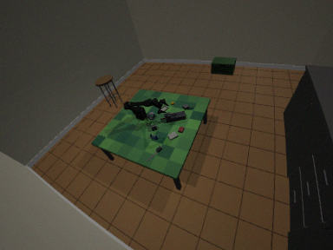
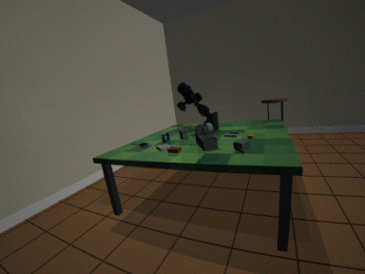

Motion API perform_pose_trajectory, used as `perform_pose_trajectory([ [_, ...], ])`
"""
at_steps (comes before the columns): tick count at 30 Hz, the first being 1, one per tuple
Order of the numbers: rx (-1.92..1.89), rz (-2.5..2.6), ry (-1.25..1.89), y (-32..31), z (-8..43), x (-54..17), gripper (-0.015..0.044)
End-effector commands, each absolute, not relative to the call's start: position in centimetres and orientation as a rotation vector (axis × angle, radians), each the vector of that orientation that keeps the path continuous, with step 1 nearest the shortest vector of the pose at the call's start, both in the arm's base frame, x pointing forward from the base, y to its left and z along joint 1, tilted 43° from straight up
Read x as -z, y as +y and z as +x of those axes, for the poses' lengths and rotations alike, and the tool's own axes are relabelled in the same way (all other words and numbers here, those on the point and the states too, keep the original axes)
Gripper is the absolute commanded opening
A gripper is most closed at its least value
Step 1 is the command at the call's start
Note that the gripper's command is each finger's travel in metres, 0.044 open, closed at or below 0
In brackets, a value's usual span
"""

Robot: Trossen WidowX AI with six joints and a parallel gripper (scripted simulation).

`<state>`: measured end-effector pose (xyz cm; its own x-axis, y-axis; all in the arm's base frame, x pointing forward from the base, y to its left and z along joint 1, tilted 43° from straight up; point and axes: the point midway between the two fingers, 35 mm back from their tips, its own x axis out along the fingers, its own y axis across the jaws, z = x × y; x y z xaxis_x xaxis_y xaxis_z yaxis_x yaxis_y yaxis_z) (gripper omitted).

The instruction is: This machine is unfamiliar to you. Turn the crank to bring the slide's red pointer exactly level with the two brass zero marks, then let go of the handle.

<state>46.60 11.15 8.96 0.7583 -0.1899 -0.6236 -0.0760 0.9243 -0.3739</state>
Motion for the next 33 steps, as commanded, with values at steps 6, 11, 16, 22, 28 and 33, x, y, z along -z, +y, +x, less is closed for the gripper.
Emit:
perform_pose_trajectory([
  [6,0.076,-0.555,0.83,13.2,46.7,-2.7,0.044],
  [11,0.079,-0.648,0.883,14.4,46.4,0.6,0.044],
  [16,0.08,-0.677,0.897,14.4,46.2,2.0,0.044],
  [22,0.081,-0.678,0.897,11.2,46.1,5.4,0.044],
  [28,0.081,-0.679,0.897,11.1,46.1,5.5,0.044],
  [33,0.081,-0.679,0.897,11.1,46.1,5.5,0.044],
])
